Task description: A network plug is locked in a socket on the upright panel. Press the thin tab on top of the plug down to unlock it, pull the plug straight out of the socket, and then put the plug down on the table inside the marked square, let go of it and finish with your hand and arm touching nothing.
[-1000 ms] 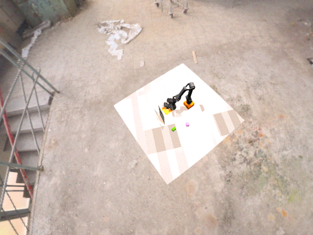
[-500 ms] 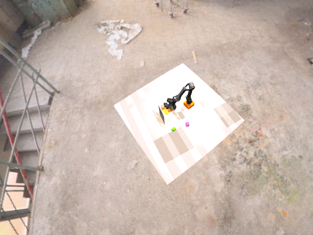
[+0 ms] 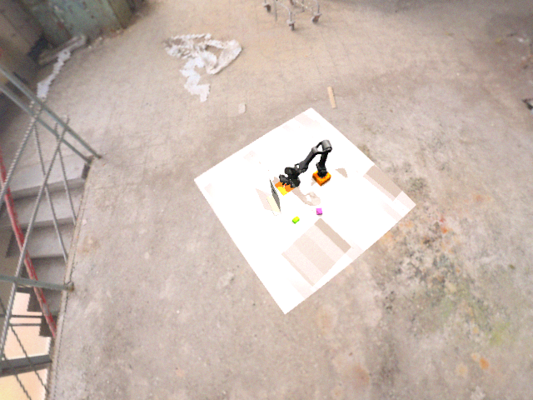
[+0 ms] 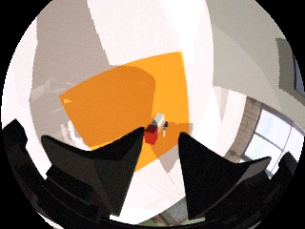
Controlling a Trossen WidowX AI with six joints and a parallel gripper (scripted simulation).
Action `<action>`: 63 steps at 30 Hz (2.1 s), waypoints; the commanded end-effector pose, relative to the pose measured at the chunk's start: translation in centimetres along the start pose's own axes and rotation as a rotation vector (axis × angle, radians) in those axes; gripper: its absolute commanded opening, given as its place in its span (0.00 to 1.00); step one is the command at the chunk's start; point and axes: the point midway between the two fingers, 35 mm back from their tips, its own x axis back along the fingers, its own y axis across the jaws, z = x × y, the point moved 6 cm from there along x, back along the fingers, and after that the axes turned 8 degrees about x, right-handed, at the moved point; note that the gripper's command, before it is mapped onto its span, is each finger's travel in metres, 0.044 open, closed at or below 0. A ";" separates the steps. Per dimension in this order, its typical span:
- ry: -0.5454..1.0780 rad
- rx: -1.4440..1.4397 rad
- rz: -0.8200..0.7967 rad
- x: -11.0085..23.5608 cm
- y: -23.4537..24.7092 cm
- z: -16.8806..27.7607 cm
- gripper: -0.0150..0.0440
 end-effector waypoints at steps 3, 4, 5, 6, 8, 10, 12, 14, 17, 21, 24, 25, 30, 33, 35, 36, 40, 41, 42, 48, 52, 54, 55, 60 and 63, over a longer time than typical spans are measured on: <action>0.000 0.001 0.002 0.5 -0.1 0.0 0.52; -0.001 0.001 0.002 0.6 -0.1 0.0 0.52; -0.001 0.001 0.002 0.6 -0.1 0.0 0.52; -0.001 0.001 0.002 0.7 -0.1 0.0 0.52; -0.001 0.001 0.002 0.9 -0.1 0.0 0.52; -0.001 0.001 0.002 1.0 -0.1 0.0 0.52; -0.001 0.001 0.002 1.2 -0.1 0.0 0.52; -0.001 0.001 0.002 1.3 -0.1 0.0 0.52; -0.002 0.001 0.002 1.6 -0.1 0.0 0.52; -0.002 0.002 0.002 1.9 -0.1 0.0 0.52; -0.002 0.002 0.002 2.1 -0.1 0.0 0.52; -0.002 0.002 0.002 2.2 -0.1 0.0 0.52; -0.003 0.002 0.003 2.5 -0.4 0.0 0.52; -0.003 0.002 0.003 2.8 -0.7 0.0 0.52; -0.003 0.002 0.003 3.0 -0.9 0.1 0.52; -0.003 0.002 0.003 3.2 -1.0 0.1 0.52; -0.003 0.002 0.003 3.6 -1.4 0.1 0.52; -0.003 0.002 0.003 3.7 -1.5 0.2 0.52; -0.003 0.002 0.003 3.9 -1.6 0.2 0.52; -0.003 0.002 0.003 4.6 -2.2 0.3 0.52; -0.003 0.002 0.003 5.2 -2.5 0.3 0.52; -0.003 0.002 0.003 5.4 -2.7 0.3 0.52; -0.003 0.002 0.003 5.6 -2.8 0.3 0.52; -0.003 0.002 0.003 6.3 -3.2 0.4 0.52; -0.003 0.002 0.003 6.7 -3.4 0.4 0.52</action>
